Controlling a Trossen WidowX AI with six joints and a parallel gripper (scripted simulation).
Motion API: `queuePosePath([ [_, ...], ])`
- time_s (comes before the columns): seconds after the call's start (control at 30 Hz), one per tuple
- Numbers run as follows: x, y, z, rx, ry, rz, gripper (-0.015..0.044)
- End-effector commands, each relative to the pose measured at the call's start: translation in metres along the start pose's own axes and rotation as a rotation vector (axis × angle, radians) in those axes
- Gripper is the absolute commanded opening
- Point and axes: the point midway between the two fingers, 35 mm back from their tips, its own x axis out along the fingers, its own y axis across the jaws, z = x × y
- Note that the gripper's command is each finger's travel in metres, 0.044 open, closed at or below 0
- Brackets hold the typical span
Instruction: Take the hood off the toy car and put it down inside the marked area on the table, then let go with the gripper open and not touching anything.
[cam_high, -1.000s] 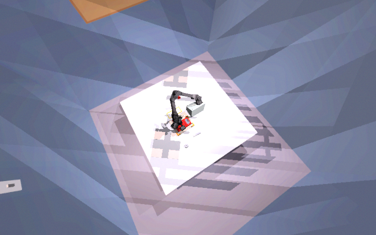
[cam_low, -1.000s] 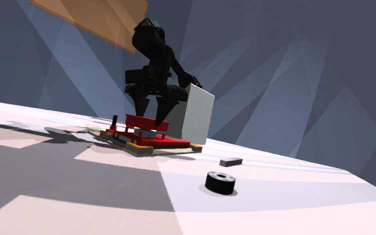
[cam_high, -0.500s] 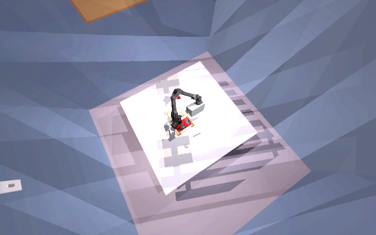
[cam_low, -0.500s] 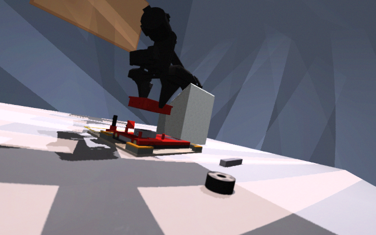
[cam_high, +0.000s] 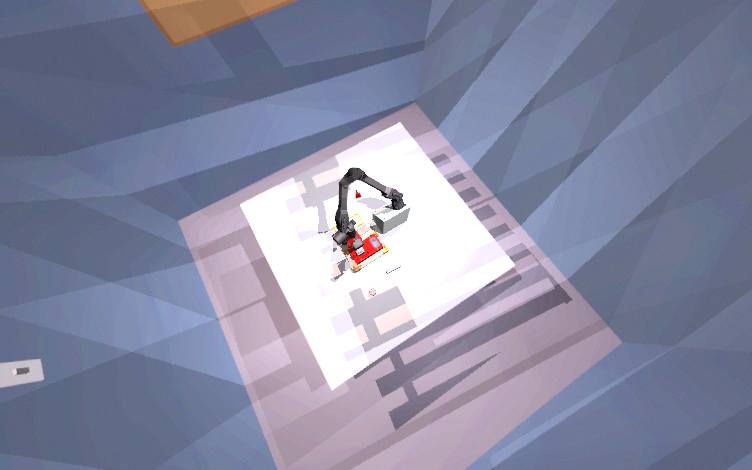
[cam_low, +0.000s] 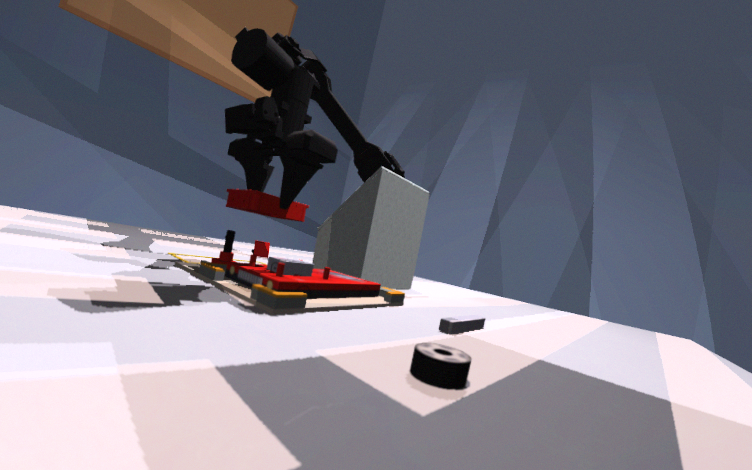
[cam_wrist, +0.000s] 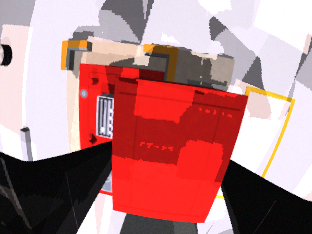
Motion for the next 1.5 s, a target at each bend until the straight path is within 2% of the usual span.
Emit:
queuePosePath([
  [0.0,-0.001,-0.018,-0.003,-0.006,-0.002,-0.002,0.0000],
  [0.73,-0.006,-0.131,-0.038,0.001,-0.002,-0.023,0.0000],
  [1.47,0.010,-0.133,-0.038,0.002,-0.002,-0.023,0.0000],
])
